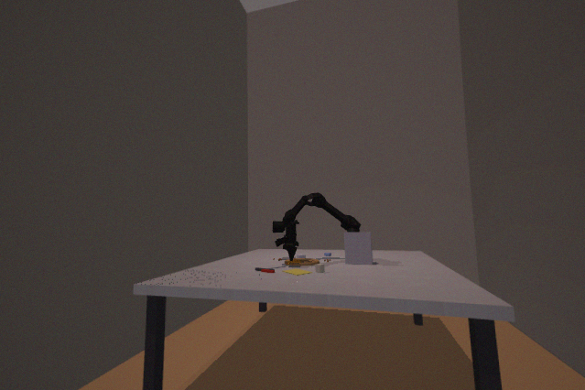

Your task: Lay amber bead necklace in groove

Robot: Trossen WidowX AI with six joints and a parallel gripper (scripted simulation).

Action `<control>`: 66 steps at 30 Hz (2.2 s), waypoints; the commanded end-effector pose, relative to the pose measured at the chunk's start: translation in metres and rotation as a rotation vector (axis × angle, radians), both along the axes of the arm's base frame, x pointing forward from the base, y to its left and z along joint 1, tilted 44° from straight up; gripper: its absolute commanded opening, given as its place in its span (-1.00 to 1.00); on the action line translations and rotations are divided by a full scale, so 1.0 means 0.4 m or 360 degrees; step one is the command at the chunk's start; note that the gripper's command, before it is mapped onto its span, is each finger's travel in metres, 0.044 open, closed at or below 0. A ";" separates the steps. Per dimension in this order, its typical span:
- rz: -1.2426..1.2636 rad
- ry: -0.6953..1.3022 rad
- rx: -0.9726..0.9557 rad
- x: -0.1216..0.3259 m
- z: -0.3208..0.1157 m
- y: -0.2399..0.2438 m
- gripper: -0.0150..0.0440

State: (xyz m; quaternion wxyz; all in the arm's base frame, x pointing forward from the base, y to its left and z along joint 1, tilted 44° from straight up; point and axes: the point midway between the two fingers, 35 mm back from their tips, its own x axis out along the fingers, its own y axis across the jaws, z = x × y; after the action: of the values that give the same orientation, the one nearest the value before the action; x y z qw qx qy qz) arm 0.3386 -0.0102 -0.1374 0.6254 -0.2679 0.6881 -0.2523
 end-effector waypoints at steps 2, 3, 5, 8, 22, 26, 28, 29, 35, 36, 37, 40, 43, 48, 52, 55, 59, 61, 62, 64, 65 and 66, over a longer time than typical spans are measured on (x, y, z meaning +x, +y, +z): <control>0.0000 -0.0001 0.0000 0.001 0.000 0.000 -0.49; 0.0000 -0.0001 0.0000 0.001 0.001 0.001 -0.49; 0.0001 0.0001 -0.0001 0.001 0.009 0.008 -0.49; 0.0003 0.0004 -0.0002 0.002 0.026 0.024 -0.49; 0.0006 0.0009 -0.0006 -0.026 0.071 0.020 -0.49; 0.0006 0.0010 -0.0007 -0.048 0.089 0.004 -0.49; 0.0006 0.0011 -0.0007 -0.060 0.097 -0.004 -0.49; 0.0006 0.0011 -0.0007 -0.065 0.101 -0.008 -0.49; 0.0006 0.0012 -0.0008 -0.087 0.115 -0.022 -0.49; 0.0006 0.0012 -0.0008 -0.087 0.115 -0.022 -0.49; 0.0006 0.0012 -0.0008 -0.087 0.115 -0.022 -0.49; 0.0006 0.0012 -0.0008 -0.087 0.111 -0.026 -0.49; 0.0006 0.0012 -0.0008 -0.087 0.102 -0.035 -0.49; 0.0006 0.0012 -0.0009 -0.089 0.087 -0.049 -0.49; 0.0006 0.0012 -0.0009 -0.091 0.075 -0.061 -0.49; 0.0006 0.0013 -0.0010 -0.092 0.067 -0.069 -0.49; 0.0006 0.0013 -0.0010 -0.093 0.063 -0.074 -0.49; 0.0006 0.0013 -0.0010 -0.093 0.063 -0.074 -0.49; 0.0006 0.0013 -0.0010 -0.093 0.063 -0.074 -0.49; 0.0006 0.0013 -0.0010 -0.093 0.063 -0.074 -0.49; 0.0006 0.0013 -0.0010 -0.093 0.063 -0.074 -0.49; 0.0006 0.0013 -0.0010 -0.093 0.063 -0.074 -0.49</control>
State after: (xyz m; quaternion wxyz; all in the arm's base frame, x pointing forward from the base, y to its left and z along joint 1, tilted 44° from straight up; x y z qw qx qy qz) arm 0.3037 -0.0363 -0.1110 0.6259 -0.2698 0.6873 -0.2512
